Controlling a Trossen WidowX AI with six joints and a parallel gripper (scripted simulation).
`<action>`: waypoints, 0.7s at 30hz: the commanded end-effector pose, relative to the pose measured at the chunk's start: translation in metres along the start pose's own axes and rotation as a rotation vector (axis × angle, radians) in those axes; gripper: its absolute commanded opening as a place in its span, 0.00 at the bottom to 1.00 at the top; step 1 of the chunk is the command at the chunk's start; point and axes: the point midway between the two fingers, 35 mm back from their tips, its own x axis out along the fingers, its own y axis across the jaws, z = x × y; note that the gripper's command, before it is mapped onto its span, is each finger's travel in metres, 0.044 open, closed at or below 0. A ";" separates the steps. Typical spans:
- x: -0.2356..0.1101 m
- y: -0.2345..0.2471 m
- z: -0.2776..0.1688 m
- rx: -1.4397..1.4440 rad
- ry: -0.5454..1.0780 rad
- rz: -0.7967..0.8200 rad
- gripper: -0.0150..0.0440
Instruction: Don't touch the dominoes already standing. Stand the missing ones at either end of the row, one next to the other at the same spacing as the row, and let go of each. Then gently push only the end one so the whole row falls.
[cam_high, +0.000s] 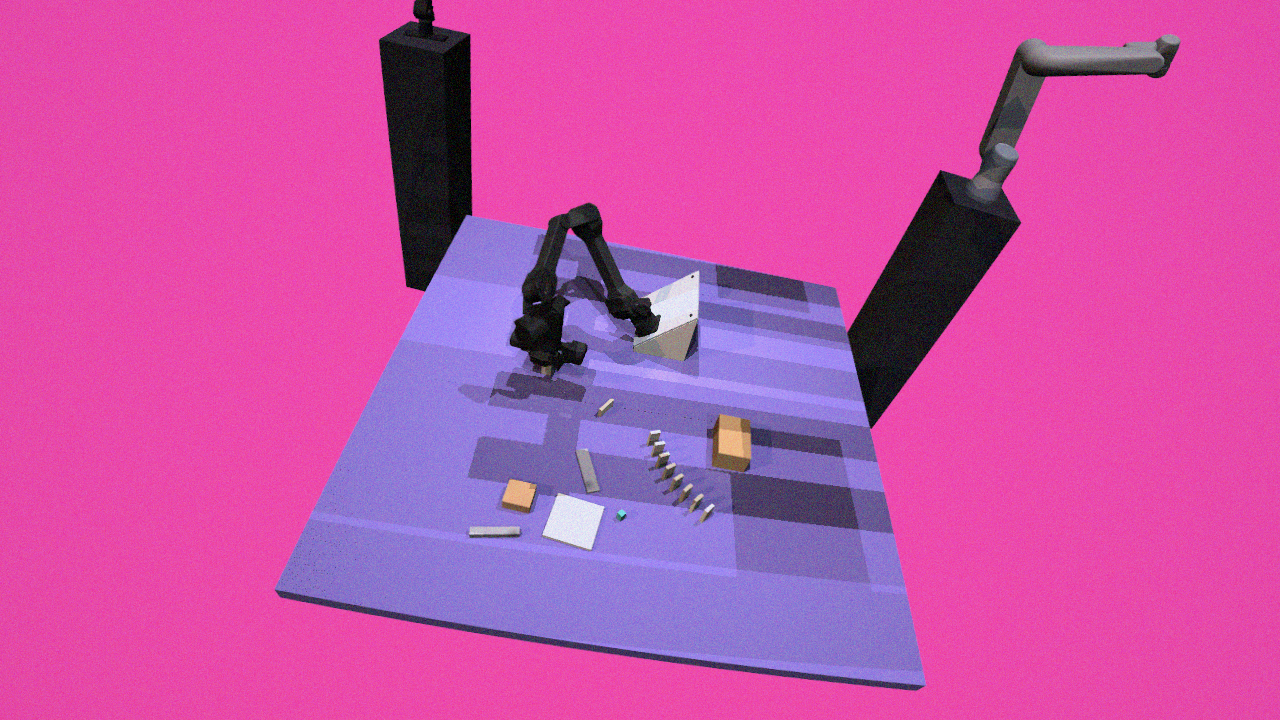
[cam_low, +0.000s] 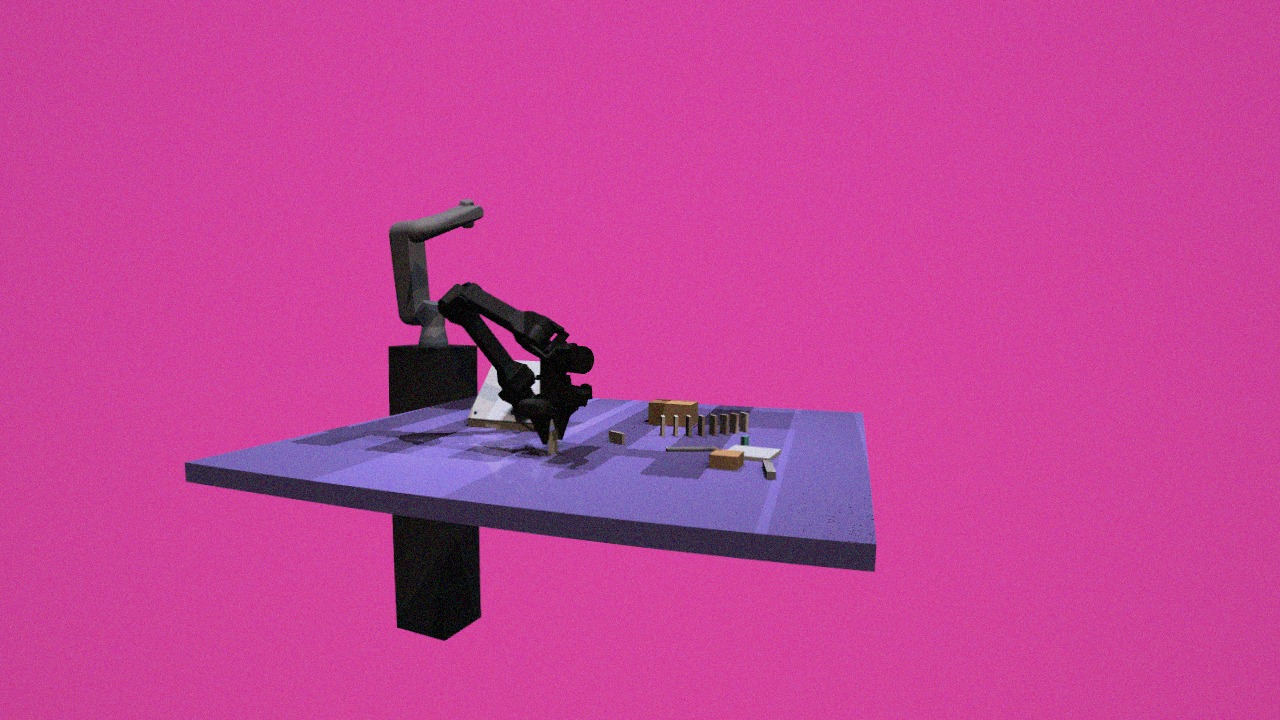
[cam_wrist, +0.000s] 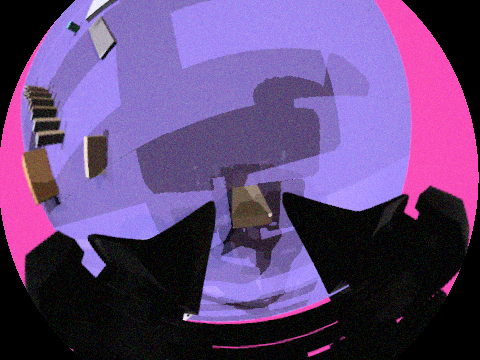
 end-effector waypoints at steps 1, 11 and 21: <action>0.001 0.001 0.000 -0.005 -0.001 0.004 0.60; 0.001 0.001 0.000 -0.005 -0.001 0.004 0.44; -0.076 0.004 0.007 -0.006 -0.105 0.028 0.44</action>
